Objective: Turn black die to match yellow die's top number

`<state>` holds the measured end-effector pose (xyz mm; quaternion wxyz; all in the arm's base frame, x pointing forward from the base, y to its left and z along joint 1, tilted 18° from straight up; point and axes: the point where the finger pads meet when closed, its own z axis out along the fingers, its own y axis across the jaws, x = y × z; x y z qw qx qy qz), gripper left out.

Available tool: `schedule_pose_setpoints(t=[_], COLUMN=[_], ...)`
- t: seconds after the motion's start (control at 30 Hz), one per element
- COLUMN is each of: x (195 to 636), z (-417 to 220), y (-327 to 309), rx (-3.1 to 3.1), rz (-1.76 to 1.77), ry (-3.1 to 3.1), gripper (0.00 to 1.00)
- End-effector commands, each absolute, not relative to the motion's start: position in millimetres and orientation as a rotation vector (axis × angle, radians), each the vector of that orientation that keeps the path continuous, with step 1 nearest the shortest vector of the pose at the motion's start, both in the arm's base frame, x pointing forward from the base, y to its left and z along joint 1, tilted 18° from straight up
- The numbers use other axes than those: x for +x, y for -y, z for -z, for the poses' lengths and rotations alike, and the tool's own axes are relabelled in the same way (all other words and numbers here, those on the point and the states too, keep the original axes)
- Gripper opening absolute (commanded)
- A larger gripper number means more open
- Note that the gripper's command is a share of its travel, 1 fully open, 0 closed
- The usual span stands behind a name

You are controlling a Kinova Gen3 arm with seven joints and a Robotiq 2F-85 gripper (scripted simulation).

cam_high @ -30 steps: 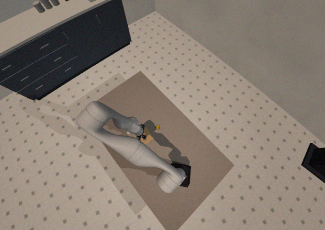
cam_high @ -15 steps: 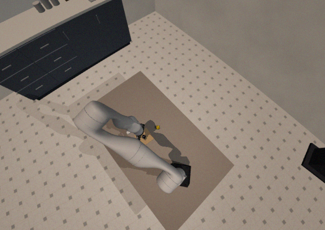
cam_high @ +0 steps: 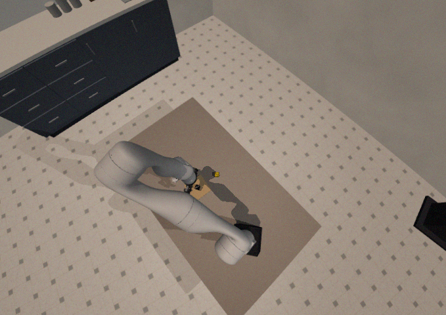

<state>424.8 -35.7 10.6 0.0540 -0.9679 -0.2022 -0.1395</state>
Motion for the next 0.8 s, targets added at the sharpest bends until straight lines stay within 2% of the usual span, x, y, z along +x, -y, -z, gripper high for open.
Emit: schedule_pose_setpoints(t=[0.0,0.77], x=[426.4,424.7], z=[-17.9,-24.3], y=[35.3,36.3], rx=[-2.940,-2.940], rz=[0.437,0.437], ry=[0.620,0.620], gripper=[1.00,1.00])
